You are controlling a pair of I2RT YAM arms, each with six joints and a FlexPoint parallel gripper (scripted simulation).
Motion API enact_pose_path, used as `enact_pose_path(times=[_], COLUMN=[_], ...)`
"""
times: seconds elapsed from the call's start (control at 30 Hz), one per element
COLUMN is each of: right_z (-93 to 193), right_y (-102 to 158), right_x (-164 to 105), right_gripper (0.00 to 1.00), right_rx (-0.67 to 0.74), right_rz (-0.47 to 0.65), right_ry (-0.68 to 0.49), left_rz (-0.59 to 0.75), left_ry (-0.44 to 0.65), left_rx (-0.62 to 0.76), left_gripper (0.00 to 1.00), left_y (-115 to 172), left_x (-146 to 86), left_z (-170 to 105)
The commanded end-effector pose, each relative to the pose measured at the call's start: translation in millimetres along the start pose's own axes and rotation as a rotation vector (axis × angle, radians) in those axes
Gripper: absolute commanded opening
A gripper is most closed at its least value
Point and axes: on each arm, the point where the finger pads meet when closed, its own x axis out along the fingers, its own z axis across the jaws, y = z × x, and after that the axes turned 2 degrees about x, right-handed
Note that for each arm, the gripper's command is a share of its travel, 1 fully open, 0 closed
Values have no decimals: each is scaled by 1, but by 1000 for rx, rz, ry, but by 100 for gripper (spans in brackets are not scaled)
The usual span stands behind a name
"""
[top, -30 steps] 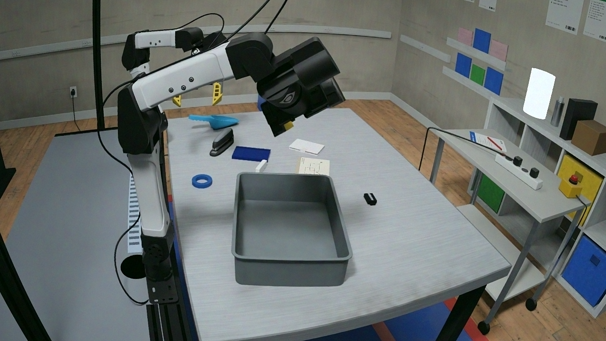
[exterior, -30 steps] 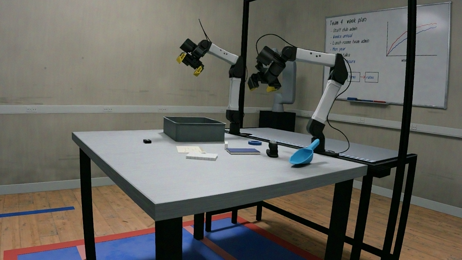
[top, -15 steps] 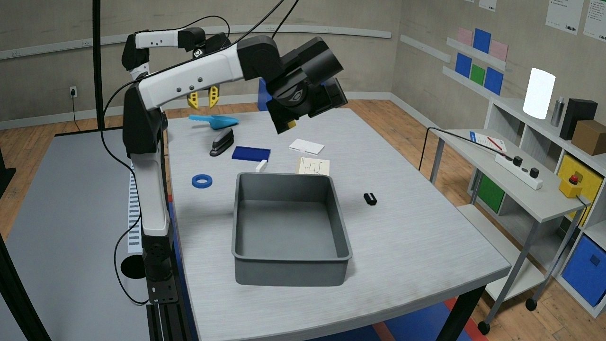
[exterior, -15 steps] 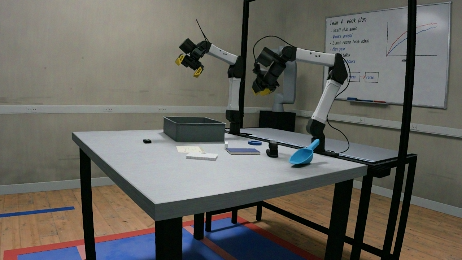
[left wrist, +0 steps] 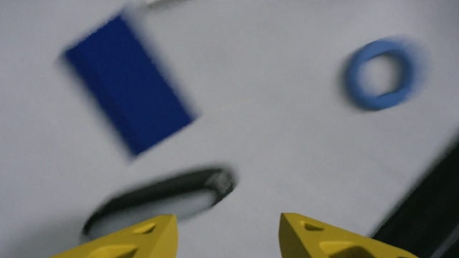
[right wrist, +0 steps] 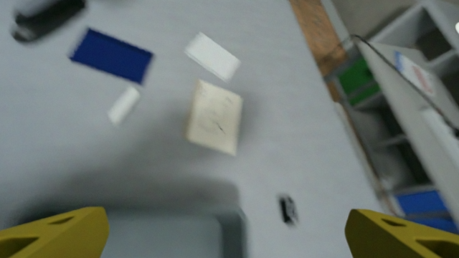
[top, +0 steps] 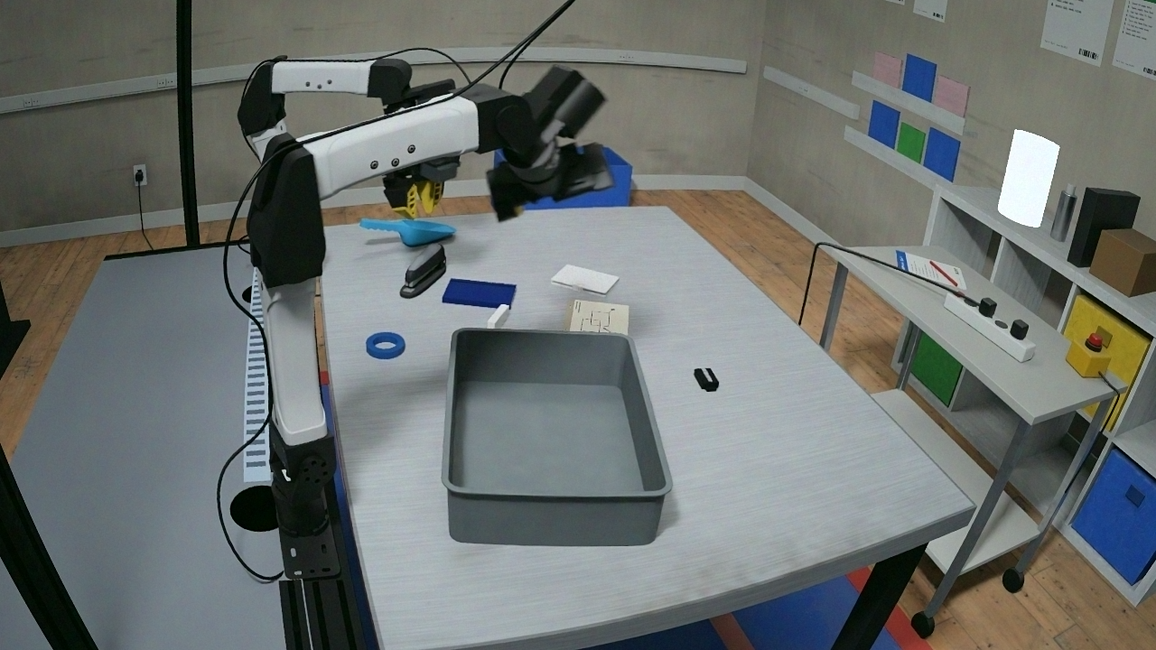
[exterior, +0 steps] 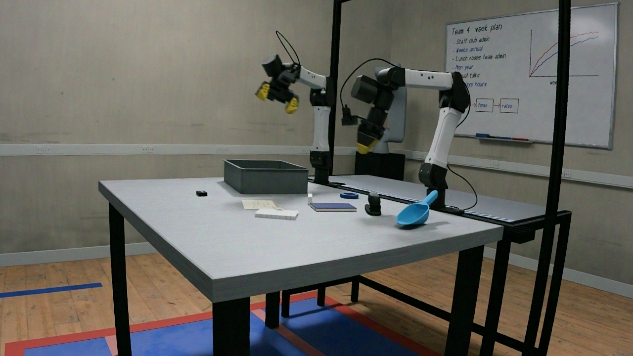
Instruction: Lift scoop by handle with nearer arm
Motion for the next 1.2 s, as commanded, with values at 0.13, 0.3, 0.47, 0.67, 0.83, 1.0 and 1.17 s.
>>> enact_pose_path(times=[0.13, 0.3, 0.47, 0.67, 0.83, 1.0, 1.17], right_z=[29, 84, 162, 245, 275, 297, 296], right_y=[-57, -98, -134, -161, -166, -168, -173], right_x=[59, 94, 123, 131, 132, 130, 125], right_gripper=[100, 100, 100, 100, 100, 100, 100], right_rx=[133, 216, 292, 354, 367, 356, 348], right_rz=[-90, -163, -222, -276, -285, -281, -292], right_ry=[100, 64, -18, -113, -151, -184, -192], left_rz=[266, 381, 402, 340, 306, 276, 302], left_ry=[-222, -298, -280, -205, -174, -158, -147], left_rx=[-273, -510, -810, -1090, -1171, -1226, -1228], left_gripper=[42, 42, 42, 42, 42, 42, 42], left_y=[75, 126, 177, 213, 221, 228, 233], left_x=[5, 3, 8, 18, 21, 25, 31], left_z=[66, 95, 110, 113, 113, 114, 111])
